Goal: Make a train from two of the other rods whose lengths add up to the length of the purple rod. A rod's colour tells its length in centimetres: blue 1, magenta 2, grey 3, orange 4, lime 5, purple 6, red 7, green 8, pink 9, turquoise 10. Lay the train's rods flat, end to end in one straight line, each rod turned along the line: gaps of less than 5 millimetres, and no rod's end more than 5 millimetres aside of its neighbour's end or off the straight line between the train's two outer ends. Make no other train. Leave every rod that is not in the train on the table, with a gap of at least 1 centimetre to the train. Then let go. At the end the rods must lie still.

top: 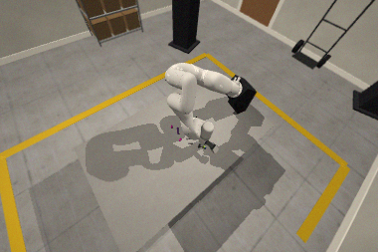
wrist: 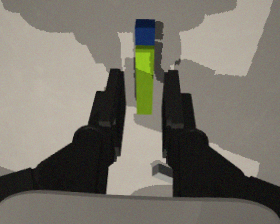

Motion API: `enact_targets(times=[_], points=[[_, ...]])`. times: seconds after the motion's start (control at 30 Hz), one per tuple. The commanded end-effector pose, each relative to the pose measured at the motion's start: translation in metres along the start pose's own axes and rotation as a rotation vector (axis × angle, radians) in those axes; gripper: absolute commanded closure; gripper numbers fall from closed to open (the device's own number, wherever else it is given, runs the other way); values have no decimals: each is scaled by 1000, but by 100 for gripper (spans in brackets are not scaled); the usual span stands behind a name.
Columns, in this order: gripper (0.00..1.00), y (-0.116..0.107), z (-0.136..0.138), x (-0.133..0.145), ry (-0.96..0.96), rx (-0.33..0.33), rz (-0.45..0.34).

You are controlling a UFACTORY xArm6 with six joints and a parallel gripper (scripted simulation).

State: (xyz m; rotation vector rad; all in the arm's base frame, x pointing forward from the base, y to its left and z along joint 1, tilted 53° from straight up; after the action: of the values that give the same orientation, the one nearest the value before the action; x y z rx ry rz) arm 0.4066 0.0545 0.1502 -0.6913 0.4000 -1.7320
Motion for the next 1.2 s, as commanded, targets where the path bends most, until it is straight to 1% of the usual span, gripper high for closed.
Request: enact_targets(times=[0.0,0.2,0.27,0.47,0.67,0.7,1.17], points=[[76,-22,1,0,0,1,0],[76,-55,1,0,0,1,0],[76,-55,1,0,0,1,0],[76,-75,1,0,0,1,0],[76,-79,1,0,0,1,0],[0,-79,1,0,0,1,0],[0,-79,1,0,0,1,0]])
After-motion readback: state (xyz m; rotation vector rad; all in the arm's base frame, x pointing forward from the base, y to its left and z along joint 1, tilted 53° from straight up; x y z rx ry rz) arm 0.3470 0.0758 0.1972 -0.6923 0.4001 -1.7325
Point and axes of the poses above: the point where the finger pads meet when closed, its own y axis out along the fingers, its own z axis across the jaws, x = y × z, the point moved 6 cm from there along -y, back along the fingers, and after that the axes turned 6 degrees about y, right-handed, at the moved point
